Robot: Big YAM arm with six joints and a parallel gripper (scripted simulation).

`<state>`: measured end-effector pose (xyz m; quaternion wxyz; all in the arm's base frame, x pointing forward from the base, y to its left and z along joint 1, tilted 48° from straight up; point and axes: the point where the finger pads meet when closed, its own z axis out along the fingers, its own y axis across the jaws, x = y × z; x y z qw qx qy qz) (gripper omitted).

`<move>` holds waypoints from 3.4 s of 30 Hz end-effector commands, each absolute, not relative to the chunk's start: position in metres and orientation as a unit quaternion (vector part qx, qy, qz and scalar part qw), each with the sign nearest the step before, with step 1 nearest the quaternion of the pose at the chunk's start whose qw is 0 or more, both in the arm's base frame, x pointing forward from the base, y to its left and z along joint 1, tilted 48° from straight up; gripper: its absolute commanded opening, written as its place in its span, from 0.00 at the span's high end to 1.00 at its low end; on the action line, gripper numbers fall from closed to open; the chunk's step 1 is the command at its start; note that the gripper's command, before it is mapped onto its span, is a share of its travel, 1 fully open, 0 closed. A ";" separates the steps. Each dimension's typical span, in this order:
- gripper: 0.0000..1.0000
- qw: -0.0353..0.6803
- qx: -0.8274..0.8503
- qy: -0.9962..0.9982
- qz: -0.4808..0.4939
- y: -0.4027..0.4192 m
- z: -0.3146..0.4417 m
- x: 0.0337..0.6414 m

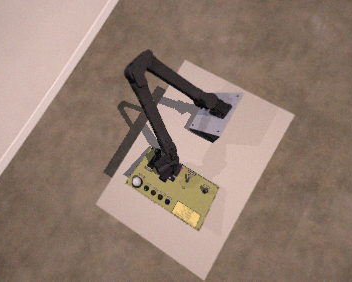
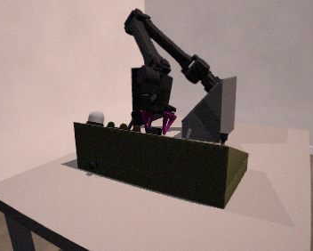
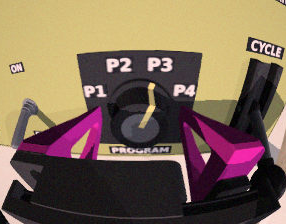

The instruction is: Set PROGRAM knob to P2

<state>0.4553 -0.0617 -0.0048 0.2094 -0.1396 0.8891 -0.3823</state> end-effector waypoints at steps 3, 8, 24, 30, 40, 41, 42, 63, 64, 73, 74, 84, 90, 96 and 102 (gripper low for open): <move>0.30 0.211 -0.140 0.888 -0.383 -0.065 -0.007 0.457; 0.30 0.210 -0.140 0.888 -0.383 -0.065 -0.008 0.456; 0.30 0.209 -0.141 0.889 -0.383 -0.065 -0.008 0.455; 0.30 0.209 -0.141 0.889 -0.383 -0.065 -0.008 0.455; 0.30 0.209 -0.141 0.889 -0.383 -0.065 -0.008 0.455; 0.30 0.209 -0.141 0.889 -0.383 -0.065 -0.008 0.455; 0.30 0.209 -0.141 0.889 -0.383 -0.065 -0.008 0.455; 1.00 0.210 -0.139 0.888 -0.383 -0.065 -0.005 0.457; 1.00 0.210 -0.139 0.888 -0.383 -0.065 -0.005 0.457; 1.00 0.210 -0.139 0.888 -0.383 -0.065 -0.005 0.457; 1.00 0.210 -0.139 0.888 -0.383 -0.065 -0.005 0.457; 1.00 0.208 -0.144 0.888 -0.384 -0.065 -0.005 0.457; 1.00 0.200 -0.163 0.884 -0.389 -0.065 -0.005 0.457; 1.00 0.189 -0.188 0.880 -0.394 -0.065 -0.005 0.457; 1.00 0.165 -0.240 0.867 -0.405 -0.065 -0.005 0.457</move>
